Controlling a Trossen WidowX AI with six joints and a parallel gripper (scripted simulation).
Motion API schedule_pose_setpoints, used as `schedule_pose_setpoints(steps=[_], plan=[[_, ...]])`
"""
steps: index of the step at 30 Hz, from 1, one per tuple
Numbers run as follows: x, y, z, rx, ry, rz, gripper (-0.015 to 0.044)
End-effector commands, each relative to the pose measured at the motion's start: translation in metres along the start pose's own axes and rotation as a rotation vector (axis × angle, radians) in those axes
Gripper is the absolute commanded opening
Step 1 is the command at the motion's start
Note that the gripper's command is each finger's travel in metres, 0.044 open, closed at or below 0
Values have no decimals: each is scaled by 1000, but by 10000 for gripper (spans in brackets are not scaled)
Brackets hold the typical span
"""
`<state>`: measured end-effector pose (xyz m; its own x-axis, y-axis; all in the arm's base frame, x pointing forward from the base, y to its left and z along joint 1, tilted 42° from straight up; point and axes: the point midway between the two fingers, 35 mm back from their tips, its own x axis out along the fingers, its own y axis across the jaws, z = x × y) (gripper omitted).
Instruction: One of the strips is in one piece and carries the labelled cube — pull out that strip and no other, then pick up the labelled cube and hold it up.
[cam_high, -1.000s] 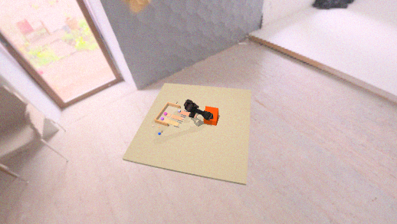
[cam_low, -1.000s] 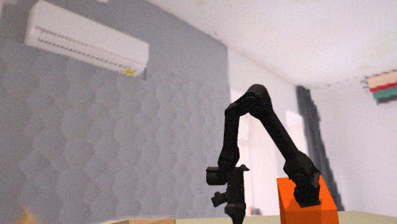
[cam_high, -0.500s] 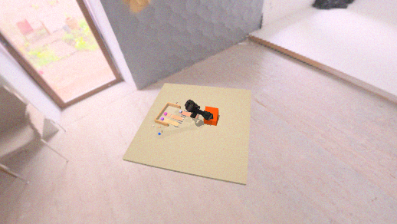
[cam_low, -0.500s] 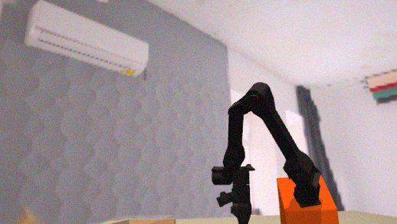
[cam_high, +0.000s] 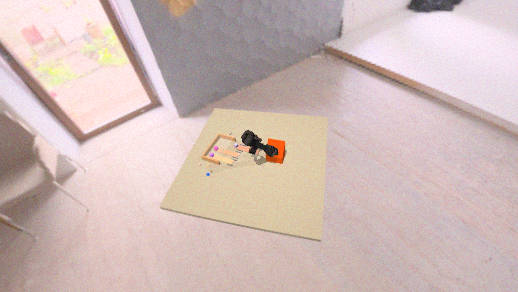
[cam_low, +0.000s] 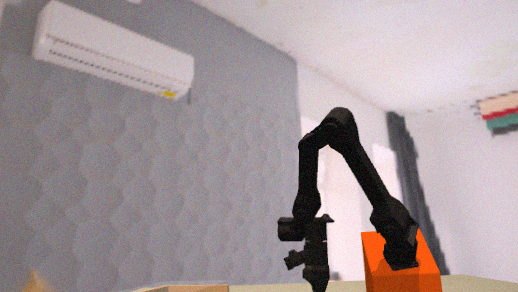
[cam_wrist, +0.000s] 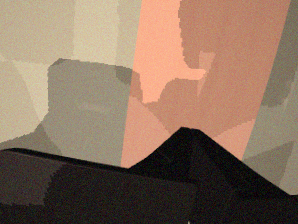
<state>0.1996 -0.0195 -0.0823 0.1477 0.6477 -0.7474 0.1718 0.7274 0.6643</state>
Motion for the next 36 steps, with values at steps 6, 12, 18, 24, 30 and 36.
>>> schedule_pose_setpoints(steps=[6,12,18,24,30,36], plan=[[3,1,-11,10,31,-2,0],[3,1,-11,10,31,-2,0],[3,1,-11,10,31,-2,0],[-33,-1,3,7,23,-5,0],[-42,0,3,18,30,-5,26],[-41,1,28,164,28,-7,184]])
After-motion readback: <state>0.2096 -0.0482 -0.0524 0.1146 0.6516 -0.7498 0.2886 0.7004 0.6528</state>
